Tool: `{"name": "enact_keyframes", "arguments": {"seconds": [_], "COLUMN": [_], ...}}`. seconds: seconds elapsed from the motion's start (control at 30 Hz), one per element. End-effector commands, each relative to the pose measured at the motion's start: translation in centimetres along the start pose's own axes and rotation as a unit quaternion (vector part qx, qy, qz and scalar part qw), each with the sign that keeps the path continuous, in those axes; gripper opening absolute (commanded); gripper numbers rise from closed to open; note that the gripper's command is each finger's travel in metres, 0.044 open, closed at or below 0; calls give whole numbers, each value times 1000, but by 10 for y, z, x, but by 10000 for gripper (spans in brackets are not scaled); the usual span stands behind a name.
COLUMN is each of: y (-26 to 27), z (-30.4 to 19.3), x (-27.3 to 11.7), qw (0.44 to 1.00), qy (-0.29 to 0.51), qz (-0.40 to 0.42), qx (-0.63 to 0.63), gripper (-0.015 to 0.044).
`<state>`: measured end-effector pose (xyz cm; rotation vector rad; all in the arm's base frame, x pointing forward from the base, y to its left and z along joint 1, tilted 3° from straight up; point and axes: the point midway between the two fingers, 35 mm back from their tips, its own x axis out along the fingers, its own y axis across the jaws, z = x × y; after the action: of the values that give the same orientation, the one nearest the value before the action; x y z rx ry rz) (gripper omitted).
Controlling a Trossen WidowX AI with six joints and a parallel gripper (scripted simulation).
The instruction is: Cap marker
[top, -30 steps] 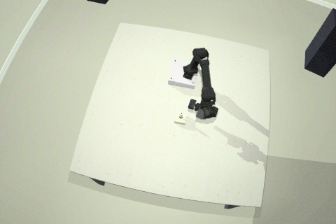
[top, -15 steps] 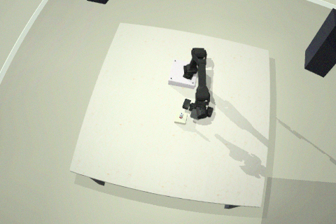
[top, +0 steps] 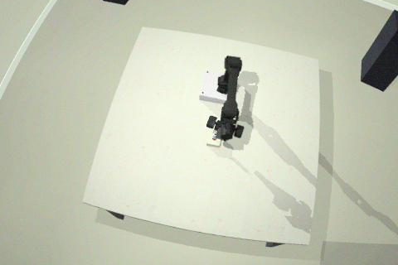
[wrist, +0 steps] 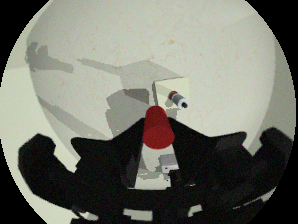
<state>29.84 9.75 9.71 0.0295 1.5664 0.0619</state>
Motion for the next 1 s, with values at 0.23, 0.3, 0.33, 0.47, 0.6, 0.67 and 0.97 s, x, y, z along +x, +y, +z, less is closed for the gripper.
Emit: {"name": "enact_keyframes", "arguments": {"seconds": [0.23, 0.3, 0.33, 0.47, 0.6, 0.67, 0.97], "y": [-36, -42, -43, -44, -44, -44, -44], "z": [12, 13, 13, 13, 13, 13, 14], "x": [-19, -22, -23, -22, -17, -16, -4], "qw": [1000, 1000, 1000, 1000, 1000, 1000, 1000], "qy": [-5, -5, -5, -5, -5, -5, -5], "qz": [0, 0, 0, 0, 0, 0, 0], "qx": [-2, -2, -2, -2, -2, -2, -2], "gripper": [0, 0, 0, 0, 0, 0, 0]}}
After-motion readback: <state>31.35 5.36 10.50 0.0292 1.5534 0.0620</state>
